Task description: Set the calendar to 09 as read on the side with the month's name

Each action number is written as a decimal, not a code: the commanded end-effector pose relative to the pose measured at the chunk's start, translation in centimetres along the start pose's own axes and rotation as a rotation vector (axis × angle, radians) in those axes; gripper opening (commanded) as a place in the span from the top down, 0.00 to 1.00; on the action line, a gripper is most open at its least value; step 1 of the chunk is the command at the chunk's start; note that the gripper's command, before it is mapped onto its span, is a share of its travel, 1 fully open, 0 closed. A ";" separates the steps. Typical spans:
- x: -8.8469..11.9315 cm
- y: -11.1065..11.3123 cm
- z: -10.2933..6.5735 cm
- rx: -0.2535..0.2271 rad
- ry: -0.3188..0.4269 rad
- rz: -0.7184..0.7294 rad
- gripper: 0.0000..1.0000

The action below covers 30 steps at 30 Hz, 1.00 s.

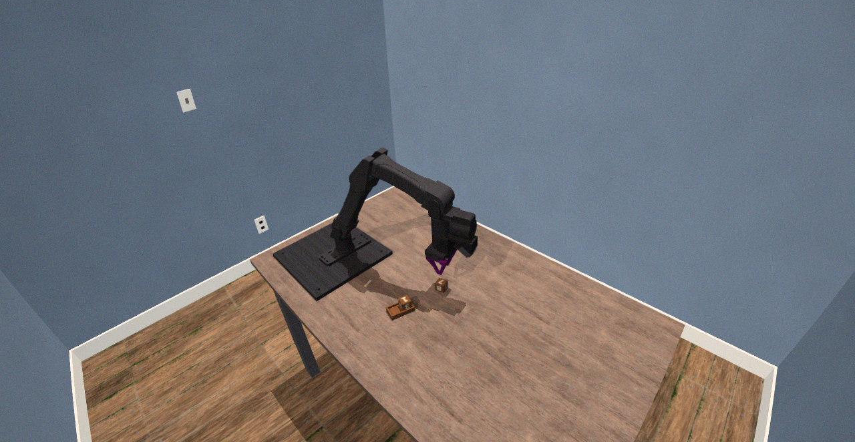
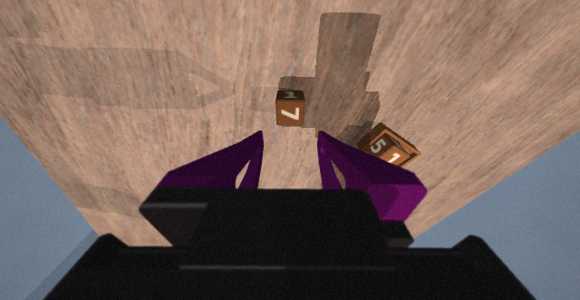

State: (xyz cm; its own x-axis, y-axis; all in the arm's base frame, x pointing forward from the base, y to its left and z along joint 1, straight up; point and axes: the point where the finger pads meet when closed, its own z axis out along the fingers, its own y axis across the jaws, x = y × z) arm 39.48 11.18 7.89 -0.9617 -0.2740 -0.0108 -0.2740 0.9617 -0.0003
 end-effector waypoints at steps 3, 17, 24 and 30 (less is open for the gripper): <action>0.4 0.0 -1.6 0.000 0.003 0.000 0.53; 0.4 0.0 -1.9 0.000 0.003 0.000 0.00; 0.4 0.0 -1.9 0.000 0.003 0.000 0.00; 0.4 0.0 -1.9 0.000 0.003 0.000 0.00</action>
State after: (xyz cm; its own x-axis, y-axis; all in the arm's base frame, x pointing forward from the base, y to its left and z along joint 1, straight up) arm 38.73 10.97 8.86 -0.9615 -0.2740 0.0204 -0.2740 0.9617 -0.0002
